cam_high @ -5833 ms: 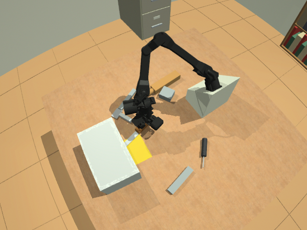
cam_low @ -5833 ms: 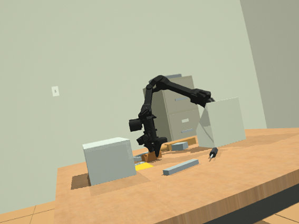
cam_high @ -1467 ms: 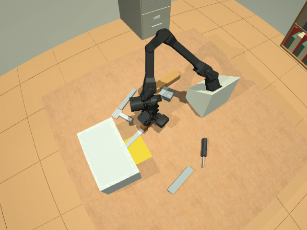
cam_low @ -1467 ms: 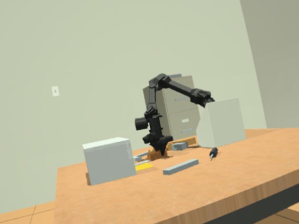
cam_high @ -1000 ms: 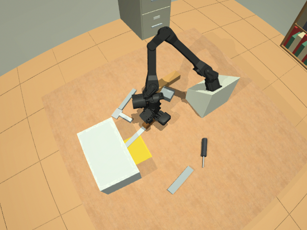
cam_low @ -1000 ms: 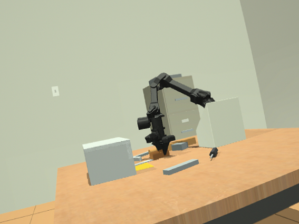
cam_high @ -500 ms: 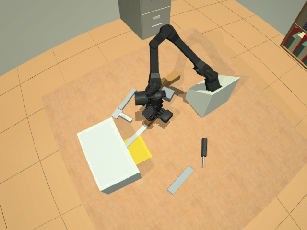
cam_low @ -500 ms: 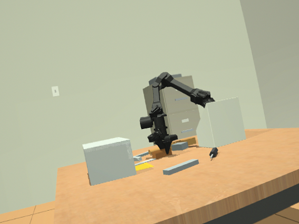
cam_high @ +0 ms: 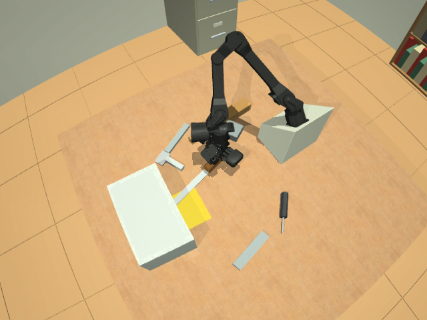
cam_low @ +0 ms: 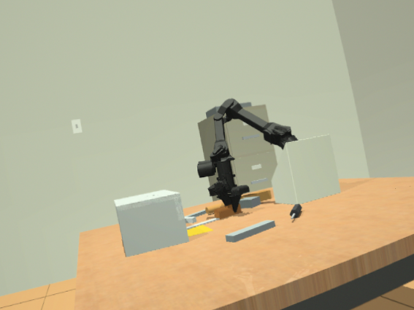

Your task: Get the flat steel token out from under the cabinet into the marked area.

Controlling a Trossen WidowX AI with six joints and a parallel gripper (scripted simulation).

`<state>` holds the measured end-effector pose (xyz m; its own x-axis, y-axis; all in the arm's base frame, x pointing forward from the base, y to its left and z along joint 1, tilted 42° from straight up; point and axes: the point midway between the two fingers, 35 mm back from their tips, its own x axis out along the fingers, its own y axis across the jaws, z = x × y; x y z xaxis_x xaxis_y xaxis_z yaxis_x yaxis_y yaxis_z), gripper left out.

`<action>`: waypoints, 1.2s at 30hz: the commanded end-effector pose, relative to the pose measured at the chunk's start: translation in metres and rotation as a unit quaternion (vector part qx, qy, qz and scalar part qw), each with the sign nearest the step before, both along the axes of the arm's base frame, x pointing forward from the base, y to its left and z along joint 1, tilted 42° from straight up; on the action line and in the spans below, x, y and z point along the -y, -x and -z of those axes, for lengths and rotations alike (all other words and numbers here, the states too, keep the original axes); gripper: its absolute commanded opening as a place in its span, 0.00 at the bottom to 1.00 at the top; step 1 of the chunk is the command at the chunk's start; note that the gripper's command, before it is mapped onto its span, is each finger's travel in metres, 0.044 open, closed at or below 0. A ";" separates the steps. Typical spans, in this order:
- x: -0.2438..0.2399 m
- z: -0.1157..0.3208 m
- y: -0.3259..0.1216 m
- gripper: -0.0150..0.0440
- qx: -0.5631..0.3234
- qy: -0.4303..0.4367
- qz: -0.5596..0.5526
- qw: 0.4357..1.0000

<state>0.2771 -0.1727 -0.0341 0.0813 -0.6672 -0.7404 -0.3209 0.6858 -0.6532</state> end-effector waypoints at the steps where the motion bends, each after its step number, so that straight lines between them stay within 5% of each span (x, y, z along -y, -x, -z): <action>1: 0.003 0.000 0.008 0.25 -0.003 -0.002 0.000 1.000; 36: 0.012 -0.008 0.033 0.25 -0.019 0.002 -0.019 1.000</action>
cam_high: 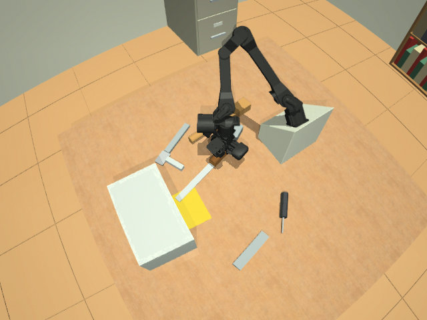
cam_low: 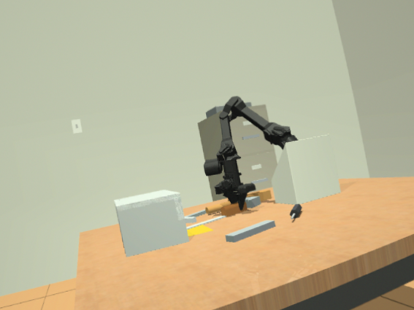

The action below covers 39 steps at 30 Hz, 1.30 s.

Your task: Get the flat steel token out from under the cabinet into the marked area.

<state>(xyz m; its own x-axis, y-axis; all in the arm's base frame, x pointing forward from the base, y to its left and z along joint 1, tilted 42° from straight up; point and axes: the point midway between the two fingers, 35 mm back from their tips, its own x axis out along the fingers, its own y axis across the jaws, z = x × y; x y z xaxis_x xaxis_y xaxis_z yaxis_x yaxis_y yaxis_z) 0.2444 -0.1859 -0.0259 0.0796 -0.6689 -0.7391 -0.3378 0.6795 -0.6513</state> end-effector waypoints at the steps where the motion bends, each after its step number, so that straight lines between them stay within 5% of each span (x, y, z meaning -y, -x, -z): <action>1: -0.001 0.000 0.000 0.25 -0.015 0.000 -0.016 1.000; 39: -0.012 0.007 -0.004 0.25 -0.086 0.007 -0.093 0.992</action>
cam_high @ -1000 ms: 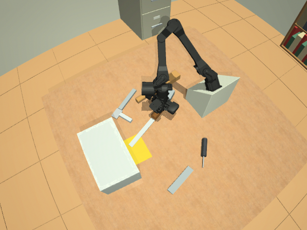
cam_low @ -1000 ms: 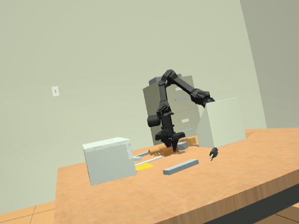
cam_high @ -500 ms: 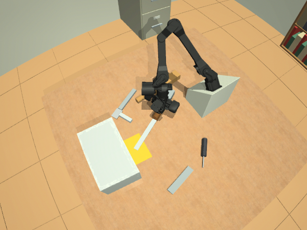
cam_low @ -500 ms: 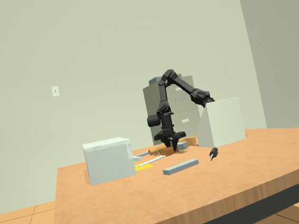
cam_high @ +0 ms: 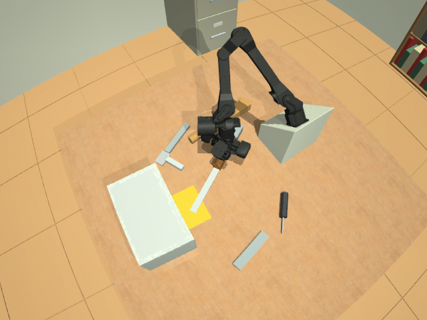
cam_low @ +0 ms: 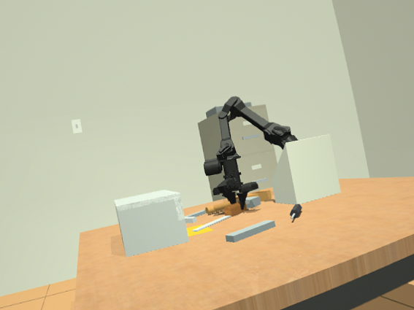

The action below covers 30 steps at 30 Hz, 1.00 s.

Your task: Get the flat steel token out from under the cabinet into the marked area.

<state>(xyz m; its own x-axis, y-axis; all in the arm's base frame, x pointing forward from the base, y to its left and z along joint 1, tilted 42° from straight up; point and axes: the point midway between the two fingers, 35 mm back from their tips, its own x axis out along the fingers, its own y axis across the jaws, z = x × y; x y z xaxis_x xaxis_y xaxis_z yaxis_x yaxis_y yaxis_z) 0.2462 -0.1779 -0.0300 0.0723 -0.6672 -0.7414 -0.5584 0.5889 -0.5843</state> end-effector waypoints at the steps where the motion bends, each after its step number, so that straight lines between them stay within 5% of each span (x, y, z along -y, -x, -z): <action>1: -0.005 0.004 -0.002 0.25 -0.001 -0.001 -0.004 1.000; 30: -0.032 0.026 -0.011 0.25 -0.004 -0.002 -0.008 1.000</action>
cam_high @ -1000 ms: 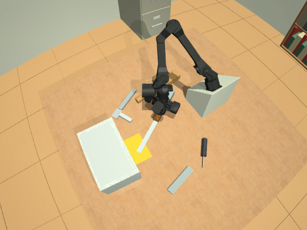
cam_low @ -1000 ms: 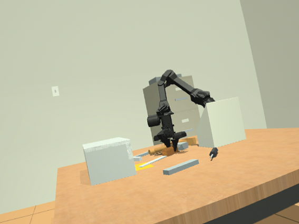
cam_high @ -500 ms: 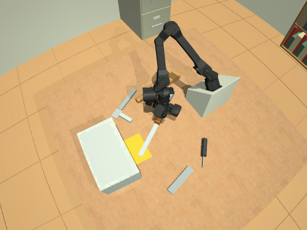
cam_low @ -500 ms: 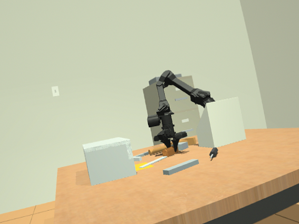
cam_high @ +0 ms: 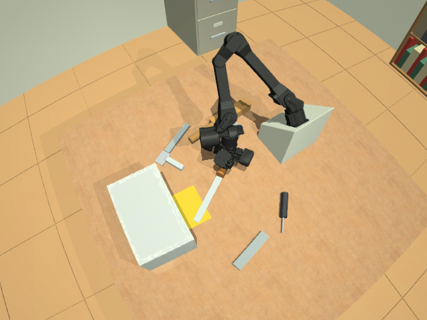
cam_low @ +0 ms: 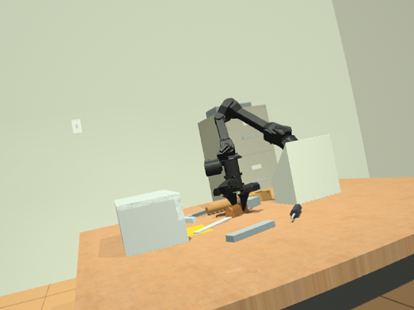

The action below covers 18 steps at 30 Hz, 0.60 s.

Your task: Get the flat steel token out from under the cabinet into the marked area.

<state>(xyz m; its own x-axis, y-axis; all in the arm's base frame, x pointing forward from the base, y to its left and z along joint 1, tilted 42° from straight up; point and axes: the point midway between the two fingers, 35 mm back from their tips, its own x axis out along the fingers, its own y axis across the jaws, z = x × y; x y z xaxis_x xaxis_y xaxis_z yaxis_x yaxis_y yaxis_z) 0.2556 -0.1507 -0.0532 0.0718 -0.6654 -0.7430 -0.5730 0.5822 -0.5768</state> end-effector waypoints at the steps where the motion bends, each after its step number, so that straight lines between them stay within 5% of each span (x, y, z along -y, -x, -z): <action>1: -0.005 0.004 -0.002 0.25 0.002 -0.002 -0.001 1.000; 18: -0.020 0.017 -0.007 0.25 0.001 -0.002 -0.002 1.000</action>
<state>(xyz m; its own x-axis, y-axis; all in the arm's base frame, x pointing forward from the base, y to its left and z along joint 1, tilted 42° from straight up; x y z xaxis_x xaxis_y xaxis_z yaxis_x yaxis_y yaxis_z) 0.2605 -0.1348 -0.0669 0.0729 -0.6649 -0.7433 -0.5735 0.5818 -0.5767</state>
